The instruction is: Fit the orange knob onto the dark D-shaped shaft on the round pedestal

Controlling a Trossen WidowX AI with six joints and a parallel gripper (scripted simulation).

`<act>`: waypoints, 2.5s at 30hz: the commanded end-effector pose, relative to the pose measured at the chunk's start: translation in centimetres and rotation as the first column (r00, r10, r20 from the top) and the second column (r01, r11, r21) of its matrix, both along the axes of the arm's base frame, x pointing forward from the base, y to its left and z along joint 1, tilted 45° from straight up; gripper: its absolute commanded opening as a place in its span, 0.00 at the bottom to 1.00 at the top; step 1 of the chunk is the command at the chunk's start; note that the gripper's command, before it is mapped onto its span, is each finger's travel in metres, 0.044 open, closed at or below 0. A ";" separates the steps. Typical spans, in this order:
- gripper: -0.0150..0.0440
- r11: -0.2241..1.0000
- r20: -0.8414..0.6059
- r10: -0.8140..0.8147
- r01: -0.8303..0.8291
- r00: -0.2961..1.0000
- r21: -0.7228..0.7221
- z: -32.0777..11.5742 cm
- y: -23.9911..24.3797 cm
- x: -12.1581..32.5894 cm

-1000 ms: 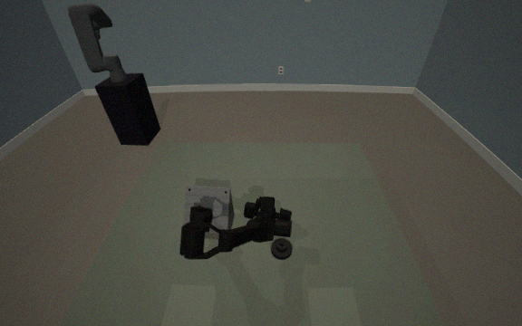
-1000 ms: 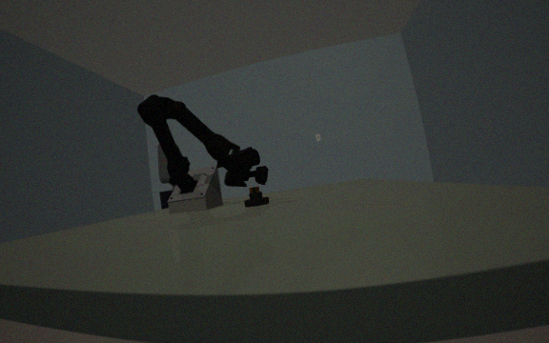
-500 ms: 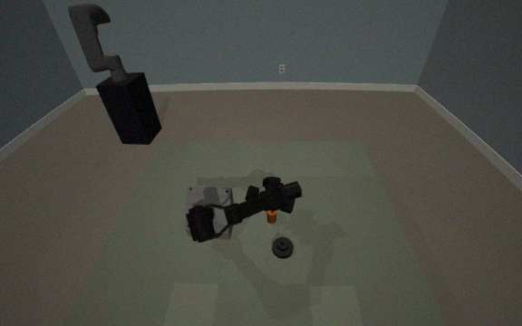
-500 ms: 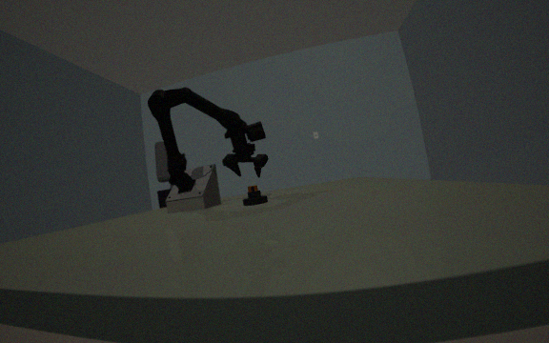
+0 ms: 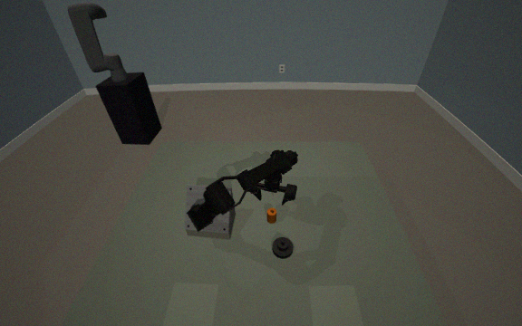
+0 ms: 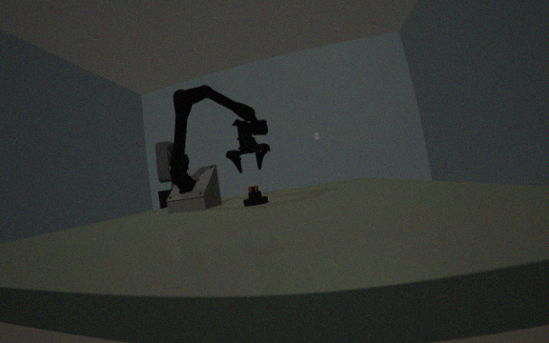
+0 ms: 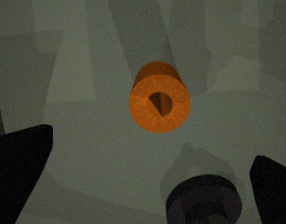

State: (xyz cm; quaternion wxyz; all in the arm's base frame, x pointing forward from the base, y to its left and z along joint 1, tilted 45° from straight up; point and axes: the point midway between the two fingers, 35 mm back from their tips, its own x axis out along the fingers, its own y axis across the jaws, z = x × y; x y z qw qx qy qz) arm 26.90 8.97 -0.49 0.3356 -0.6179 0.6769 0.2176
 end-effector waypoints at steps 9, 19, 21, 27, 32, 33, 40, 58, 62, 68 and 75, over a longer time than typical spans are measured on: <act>1.00 0.907 0.412 -0.408 0.414 0.815 0.081 0.1 0.1 0.2; 1.00 0.612 0.684 -0.688 0.701 0.241 0.368 0.0 0.0 0.2; 1.00 0.612 0.684 -0.688 0.701 0.241 0.368 0.0 0.0 0.2; 1.00 0.612 0.684 -0.688 0.701 0.241 0.368 0.0 0.0 0.2; 1.00 0.612 0.684 -0.688 0.701 0.241 0.368 -0.2 -0.2 0.2; 1.00 0.612 0.684 -0.688 0.700 0.241 0.368 -0.8 -0.7 0.3; 1.00 0.612 0.685 -0.687 0.700 0.241 0.367 -2.5 -2.4 0.2; 1.00 0.612 0.685 -0.687 0.700 0.241 0.368 -4.8 -4.6 0.4; 1.00 0.612 0.685 -0.687 0.700 0.241 0.368 -5.3 -5.1 0.4; 1.00 0.612 0.685 -0.687 0.700 0.241 0.368 -6.0 -5.8 0.4; 1.00 0.613 0.686 -0.687 0.700 0.241 0.367 -6.8 -6.6 0.4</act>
